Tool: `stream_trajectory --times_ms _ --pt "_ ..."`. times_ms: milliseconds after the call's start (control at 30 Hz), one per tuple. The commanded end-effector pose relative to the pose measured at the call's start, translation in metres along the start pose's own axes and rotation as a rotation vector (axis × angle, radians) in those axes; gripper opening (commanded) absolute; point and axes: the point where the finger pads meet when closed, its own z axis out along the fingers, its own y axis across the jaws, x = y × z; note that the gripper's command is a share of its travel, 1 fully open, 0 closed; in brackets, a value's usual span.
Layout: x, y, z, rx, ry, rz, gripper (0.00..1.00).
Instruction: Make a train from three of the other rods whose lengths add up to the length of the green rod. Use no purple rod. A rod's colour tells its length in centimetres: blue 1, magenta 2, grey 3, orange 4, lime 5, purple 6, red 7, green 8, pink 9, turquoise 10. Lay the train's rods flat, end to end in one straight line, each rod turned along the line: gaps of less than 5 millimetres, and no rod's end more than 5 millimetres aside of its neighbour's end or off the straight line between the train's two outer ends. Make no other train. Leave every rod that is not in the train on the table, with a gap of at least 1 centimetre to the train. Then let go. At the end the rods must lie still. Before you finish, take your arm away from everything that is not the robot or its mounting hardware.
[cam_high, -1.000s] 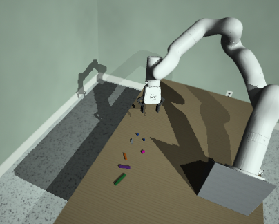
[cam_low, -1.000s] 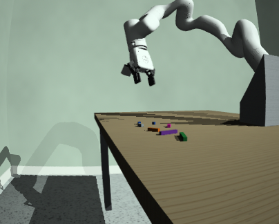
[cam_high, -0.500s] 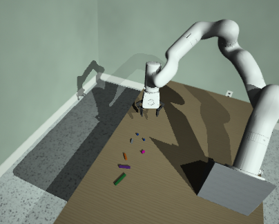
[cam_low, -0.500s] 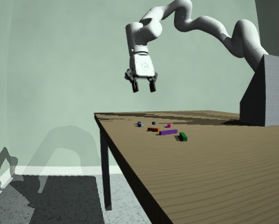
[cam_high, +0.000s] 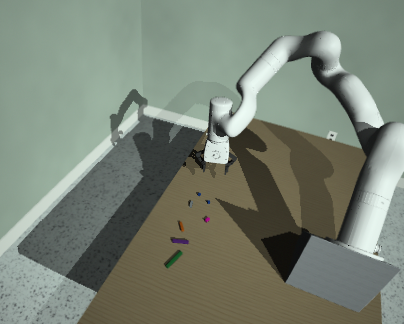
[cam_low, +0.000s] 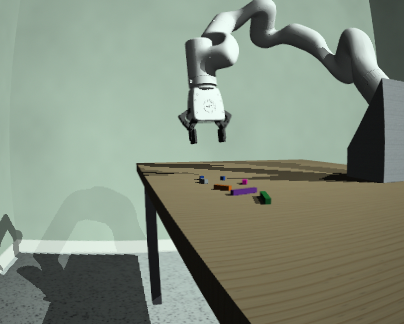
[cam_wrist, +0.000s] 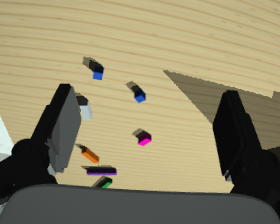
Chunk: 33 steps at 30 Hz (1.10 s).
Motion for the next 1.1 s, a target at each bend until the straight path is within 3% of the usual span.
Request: stream_trajectory --times_ms 0,400,1067 --pt "0.002 -0.003 0.009 0.018 0.045 0.075 1.0" --pt "0.003 -0.009 0.025 0.053 0.095 0.2 1.0" --pt "0.003 -0.01 0.027 0.058 0.1 0.215 1.0"
